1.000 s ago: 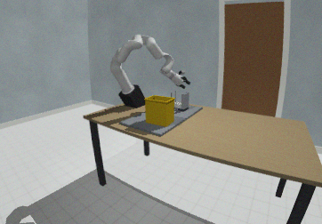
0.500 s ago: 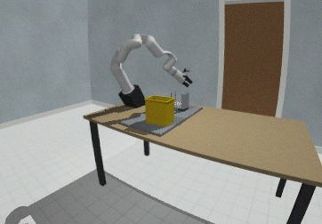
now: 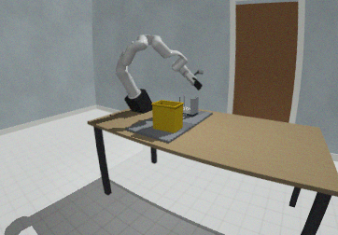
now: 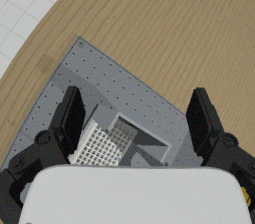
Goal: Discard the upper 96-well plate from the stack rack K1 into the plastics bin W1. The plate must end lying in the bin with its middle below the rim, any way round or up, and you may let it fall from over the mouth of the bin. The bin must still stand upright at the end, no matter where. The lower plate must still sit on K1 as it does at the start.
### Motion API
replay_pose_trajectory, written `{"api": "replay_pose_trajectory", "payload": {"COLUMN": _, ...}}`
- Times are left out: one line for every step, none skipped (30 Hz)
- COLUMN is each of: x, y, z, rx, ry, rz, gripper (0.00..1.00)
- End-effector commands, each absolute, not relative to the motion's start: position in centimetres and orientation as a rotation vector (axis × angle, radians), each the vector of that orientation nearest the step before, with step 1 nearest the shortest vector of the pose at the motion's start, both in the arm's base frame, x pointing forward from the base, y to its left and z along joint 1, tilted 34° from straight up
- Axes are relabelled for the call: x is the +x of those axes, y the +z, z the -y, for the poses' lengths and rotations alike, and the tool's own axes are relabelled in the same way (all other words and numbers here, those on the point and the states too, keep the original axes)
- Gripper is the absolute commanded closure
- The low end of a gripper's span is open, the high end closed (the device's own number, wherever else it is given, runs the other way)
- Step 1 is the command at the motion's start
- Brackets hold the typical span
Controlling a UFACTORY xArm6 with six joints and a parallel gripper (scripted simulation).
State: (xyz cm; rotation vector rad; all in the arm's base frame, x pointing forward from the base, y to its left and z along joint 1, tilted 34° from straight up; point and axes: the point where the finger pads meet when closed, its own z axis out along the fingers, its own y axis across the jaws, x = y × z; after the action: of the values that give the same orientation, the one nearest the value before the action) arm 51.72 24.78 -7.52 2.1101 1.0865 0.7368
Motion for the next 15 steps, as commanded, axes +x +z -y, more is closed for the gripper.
{"api": "replay_pose_trajectory", "payload": {"x": 52.4, "y": -6.1, "z": -23.7, "rx": 2.171, "ry": 0.680, "rz": -0.915, "gripper": 0.00}}
{"api": "replay_pose_trajectory", "payload": {"x": 52.4, "y": -5.8, "z": -23.4, "rx": 2.185, "ry": 0.665, "rz": -0.877, "gripper": 0.00}}
{"api": "replay_pose_trajectory", "payload": {"x": 52.4, "y": -5.5, "z": -23.0, "rx": 2.199, "ry": 0.649, "rz": -0.839, "gripper": 0.00}}
{"api": "replay_pose_trajectory", "payload": {"x": 52.4, "y": -5.5, "z": -23.0, "rx": 2.205, "ry": 0.644, "rz": -0.825, "gripper": 0.00}}
{"api": "replay_pose_trajectory", "payload": {"x": 52.3, "y": -5.2, "z": -22.7, "rx": 2.219, "ry": 0.627, "rz": -0.788, "gripper": 0.00}}
{"api": "replay_pose_trajectory", "payload": {"x": 52.2, "y": -5.0, "z": -22.4, "rx": 2.233, "ry": 0.610, "rz": -0.751, "gripper": 0.00}}
{"api": "replay_pose_trajectory", "payload": {"x": 52.1, "y": -4.7, "z": -22.0, "rx": 2.247, "ry": 0.592, "rz": -0.714, "gripper": 0.00}}
{"api": "replay_pose_trajectory", "payload": {"x": 52.0, "y": -4.5, "z": -21.8, "rx": 2.261, "ry": 0.574, "rz": -0.678, "gripper": 0.00}}
{"api": "replay_pose_trajectory", "payload": {"x": 52.0, "y": -4.5, "z": -21.8, "rx": 2.270, "ry": 0.562, "rz": -0.654, "gripper": 0.00}}
{"api": "replay_pose_trajectory", "payload": {"x": 51.7, "y": -4.3, "z": -21.4, "rx": 2.284, "ry": 0.542, "rz": -0.619, "gripper": 0.00}}
{"api": "replay_pose_trajectory", "payload": {"x": 51.6, "y": -4.1, "z": -21.2, "rx": 2.298, "ry": 0.522, "rz": -0.583, "gripper": 0.00}}
{"api": "replay_pose_trajectory", "payload": {"x": 51.6, "y": -4.1, "z": -21.2, "rx": 2.298, "ry": 0.522, "rz": -0.583, "gripper": 0.00}}
{"api": "replay_pose_trajectory", "payload": {"x": 51.6, "y": -4.1, "z": -21.2, "rx": 2.298, "ry": 0.522, "rz": -0.583, "gripper": 0.00}}
{"api": "replay_pose_trajectory", "payload": {"x": 51.2, "y": -3.9, "z": -21.0, "rx": 2.312, "ry": 0.500, "rz": -0.548, "gripper": 0.00}}
{"api": "replay_pose_trajectory", "payload": {"x": 50.8, "y": -3.7, "z": -20.7, "rx": 2.327, "ry": 0.478, "rz": -0.514, "gripper": 0.00}}
